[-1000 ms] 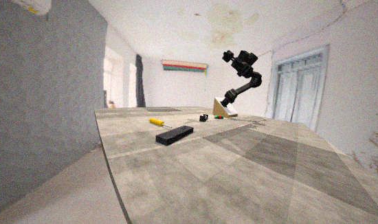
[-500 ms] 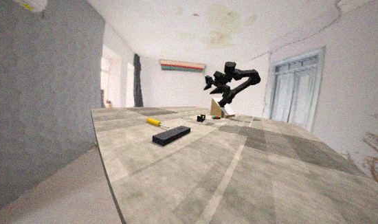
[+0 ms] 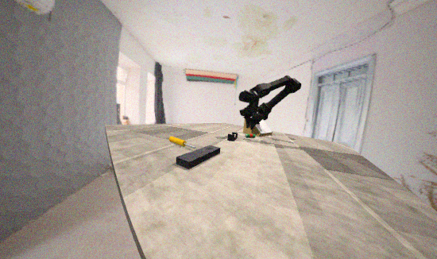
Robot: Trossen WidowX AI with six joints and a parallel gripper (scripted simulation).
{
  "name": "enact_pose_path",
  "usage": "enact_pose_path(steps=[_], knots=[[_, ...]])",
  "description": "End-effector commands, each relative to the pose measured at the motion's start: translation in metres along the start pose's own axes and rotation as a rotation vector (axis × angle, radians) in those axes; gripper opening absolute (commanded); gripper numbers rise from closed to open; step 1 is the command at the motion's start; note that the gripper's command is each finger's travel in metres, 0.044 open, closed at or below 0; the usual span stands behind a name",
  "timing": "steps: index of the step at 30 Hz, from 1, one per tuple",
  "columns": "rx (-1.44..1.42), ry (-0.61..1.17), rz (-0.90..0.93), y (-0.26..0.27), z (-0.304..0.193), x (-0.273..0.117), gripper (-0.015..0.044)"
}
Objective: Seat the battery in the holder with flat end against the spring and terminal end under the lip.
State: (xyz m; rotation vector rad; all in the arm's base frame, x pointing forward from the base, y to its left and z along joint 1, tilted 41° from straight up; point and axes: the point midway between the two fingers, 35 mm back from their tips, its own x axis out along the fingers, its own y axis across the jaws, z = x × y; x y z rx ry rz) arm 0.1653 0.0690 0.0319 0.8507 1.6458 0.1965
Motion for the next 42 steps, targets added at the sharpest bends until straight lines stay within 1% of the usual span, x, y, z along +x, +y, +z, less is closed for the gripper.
enact_pose_path(steps=[1, 11, 42], knots=[[0.063, 0.059, 0.018, -0.001, -0.010, 0.003, 0.0238], [0.063, 0.059, 0.018, -0.001, -0.010, 0.004, 0.0238], [0.063, 0.060, 0.020, 0.000, -0.014, 0.052, 0.0238]])
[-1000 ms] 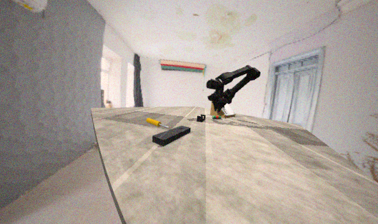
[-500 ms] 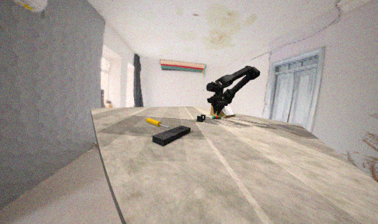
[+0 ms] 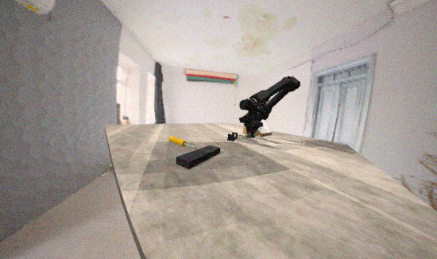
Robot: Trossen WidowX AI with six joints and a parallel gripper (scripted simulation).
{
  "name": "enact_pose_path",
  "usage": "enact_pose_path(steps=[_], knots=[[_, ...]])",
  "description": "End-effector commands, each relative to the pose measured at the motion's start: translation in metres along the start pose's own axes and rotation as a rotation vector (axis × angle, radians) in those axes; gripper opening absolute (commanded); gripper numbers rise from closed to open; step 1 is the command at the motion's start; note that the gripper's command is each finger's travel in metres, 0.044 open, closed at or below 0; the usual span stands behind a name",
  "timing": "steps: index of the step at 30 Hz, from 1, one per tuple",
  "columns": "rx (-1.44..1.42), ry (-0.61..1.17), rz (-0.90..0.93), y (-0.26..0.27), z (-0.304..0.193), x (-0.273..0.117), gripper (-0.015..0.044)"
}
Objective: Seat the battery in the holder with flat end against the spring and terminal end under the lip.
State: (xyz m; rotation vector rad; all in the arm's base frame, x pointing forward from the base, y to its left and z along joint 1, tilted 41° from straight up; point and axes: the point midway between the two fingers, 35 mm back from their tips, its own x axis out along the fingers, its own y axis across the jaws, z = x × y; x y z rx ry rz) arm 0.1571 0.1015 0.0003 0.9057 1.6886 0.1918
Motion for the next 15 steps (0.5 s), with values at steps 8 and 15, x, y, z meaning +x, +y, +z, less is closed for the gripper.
enact_pose_path(steps=[8, 15], knots=[[0.015, 0.017, 0.000, -0.0026, -0.0043, 0.0081, 0.0120], [0.015, 0.017, 0.000, -0.0026, -0.0043, 0.0081, 0.0076]])
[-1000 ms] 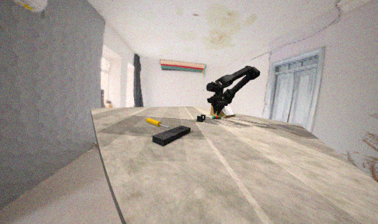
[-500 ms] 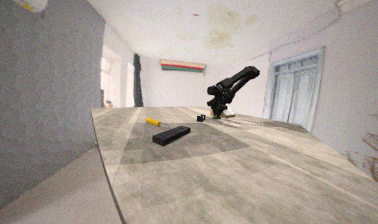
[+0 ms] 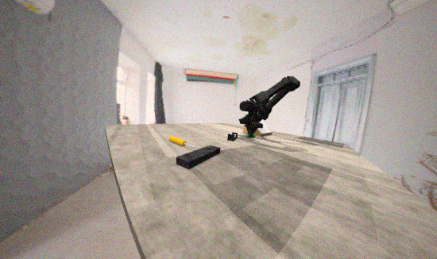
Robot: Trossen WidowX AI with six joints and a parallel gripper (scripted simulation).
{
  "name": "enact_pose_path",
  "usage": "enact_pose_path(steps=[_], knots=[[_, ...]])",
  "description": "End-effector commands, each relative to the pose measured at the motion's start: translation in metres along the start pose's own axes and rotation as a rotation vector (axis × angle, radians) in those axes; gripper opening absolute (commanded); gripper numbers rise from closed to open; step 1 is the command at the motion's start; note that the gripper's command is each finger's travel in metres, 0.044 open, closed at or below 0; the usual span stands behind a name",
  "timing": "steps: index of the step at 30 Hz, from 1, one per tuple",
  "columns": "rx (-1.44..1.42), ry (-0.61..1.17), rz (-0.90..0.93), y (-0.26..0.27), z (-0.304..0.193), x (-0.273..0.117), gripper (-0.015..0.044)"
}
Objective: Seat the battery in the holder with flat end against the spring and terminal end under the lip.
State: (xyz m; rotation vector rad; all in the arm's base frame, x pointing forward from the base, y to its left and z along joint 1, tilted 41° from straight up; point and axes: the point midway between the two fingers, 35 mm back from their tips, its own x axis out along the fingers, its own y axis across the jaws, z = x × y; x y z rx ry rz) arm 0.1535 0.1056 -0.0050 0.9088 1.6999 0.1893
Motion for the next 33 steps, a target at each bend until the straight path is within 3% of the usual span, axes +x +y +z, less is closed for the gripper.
enact_pose_path(steps=[1, 8, 16, 22, 33], knots=[[0.009, 0.007, 0.002, -0.001, -0.001, 0.001, 0.0076], [0.009, 0.007, 0.002, -0.001, -0.001, 0.000, 0.0076], [0.009, 0.005, -0.001, -0.001, 0.000, -0.045, 0.0076], [0.002, 0.006, 0.000, -0.001, 0.000, -0.050, 0.0076], [-0.400, 0.000, 0.003, 0.030, 0.052, -0.067, 0.0076]])
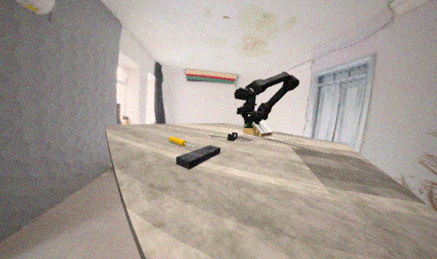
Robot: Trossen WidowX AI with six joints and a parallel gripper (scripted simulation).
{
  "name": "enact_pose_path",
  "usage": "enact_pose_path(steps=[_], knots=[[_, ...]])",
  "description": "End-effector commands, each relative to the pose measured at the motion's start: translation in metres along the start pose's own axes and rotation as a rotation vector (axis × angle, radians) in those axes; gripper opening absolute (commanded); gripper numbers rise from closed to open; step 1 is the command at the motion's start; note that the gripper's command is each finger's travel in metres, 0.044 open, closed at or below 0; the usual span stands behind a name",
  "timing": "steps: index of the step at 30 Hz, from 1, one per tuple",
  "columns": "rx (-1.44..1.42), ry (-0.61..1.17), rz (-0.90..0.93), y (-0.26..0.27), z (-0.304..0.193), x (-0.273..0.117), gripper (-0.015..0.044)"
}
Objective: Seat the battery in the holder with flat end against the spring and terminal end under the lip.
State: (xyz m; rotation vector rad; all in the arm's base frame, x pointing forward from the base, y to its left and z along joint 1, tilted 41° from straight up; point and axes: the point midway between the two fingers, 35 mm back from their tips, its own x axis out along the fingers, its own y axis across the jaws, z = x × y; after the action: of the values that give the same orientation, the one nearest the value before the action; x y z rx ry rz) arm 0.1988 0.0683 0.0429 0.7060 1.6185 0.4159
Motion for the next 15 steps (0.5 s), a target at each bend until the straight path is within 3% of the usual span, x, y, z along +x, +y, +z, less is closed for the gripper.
enact_pose_path(steps=[1, 15], knots=[[-0.161, 0.005, -0.001, 0.005, 0.024, -0.005, 0.0076], [-0.715, -0.004, -0.002, 0.017, 0.105, -0.013, 0.0076]])
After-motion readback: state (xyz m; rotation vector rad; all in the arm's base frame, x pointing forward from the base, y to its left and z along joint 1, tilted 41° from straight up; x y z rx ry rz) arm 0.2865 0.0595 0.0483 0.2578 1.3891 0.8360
